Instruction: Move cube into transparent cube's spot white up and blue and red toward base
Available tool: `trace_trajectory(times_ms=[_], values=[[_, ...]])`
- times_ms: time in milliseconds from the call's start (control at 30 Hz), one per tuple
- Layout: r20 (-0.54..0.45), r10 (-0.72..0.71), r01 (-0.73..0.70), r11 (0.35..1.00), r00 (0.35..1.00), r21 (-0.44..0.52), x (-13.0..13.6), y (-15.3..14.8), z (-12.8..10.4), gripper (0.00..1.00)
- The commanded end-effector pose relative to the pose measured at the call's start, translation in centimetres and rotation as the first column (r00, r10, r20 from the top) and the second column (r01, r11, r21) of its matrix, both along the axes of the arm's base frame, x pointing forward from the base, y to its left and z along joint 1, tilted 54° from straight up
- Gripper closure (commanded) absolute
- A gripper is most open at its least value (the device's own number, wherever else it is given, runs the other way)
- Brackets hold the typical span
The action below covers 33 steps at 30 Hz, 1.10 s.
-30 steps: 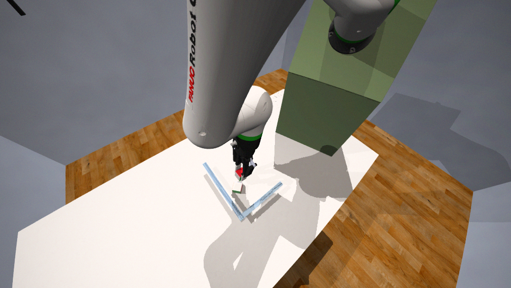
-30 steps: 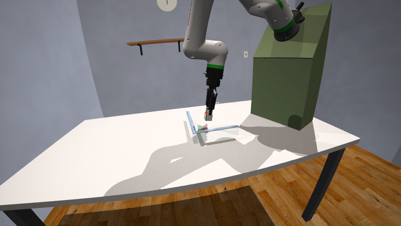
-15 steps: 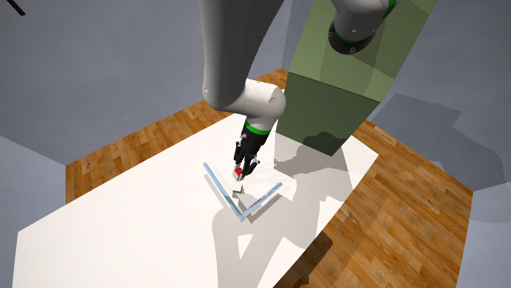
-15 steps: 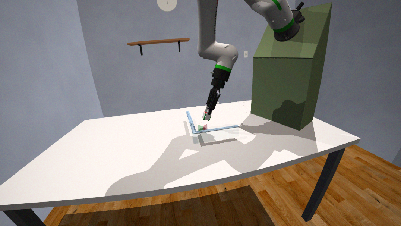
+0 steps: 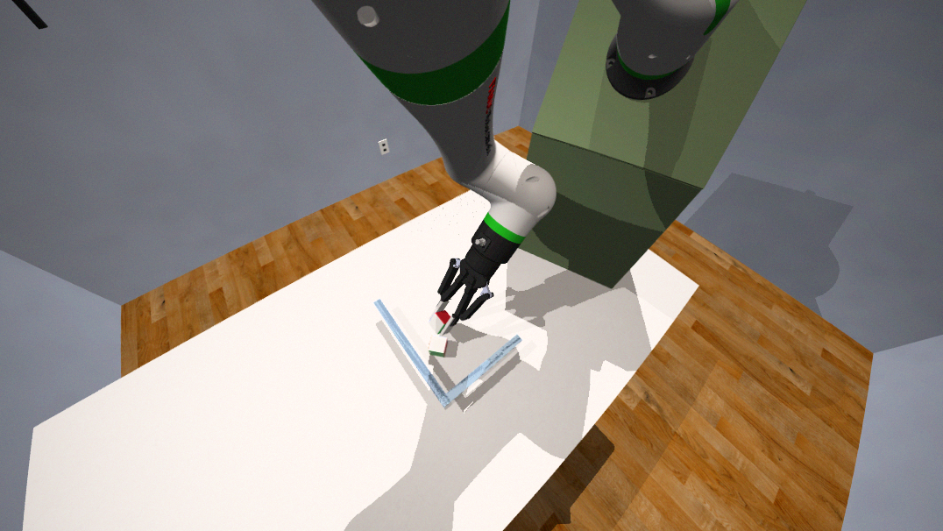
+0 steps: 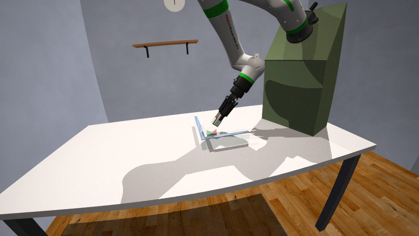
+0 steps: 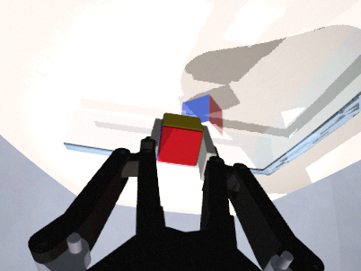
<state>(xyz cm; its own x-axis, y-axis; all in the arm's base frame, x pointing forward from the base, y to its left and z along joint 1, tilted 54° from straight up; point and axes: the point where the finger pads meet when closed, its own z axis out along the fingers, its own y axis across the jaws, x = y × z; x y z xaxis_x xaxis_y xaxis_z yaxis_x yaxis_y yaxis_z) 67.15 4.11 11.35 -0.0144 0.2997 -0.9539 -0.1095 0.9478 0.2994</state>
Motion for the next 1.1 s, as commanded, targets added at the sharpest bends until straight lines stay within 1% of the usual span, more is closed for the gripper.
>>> trace_trajectory(times_ms=[0, 100, 167, 400, 600, 1067], values=[[0.051, -0.017, 0.017, 1.0, 0.999, 0.005, -0.01, -0.05, 0.01, 1.0], [0.108, -0.036, 0.035, 0.999, 0.993, 0.013, 0.0, -0.06, 0.02, 1.0], [0.108, -0.036, 0.035, 0.999, 0.993, 0.013, 0.0, -0.06, 0.02, 1.0], [0.222, -0.075, 0.07, 0.997, 0.972, 0.032, -0.02, -0.09, 0.01, 1.0], [0.291, -0.099, 0.09, 0.995, 0.952, 0.046, -0.02, -0.09, 0.01, 1.0], [0.342, -0.117, 0.104, 0.993, 0.932, 0.057, -0.05, -0.09, 0.0, 1.0]])
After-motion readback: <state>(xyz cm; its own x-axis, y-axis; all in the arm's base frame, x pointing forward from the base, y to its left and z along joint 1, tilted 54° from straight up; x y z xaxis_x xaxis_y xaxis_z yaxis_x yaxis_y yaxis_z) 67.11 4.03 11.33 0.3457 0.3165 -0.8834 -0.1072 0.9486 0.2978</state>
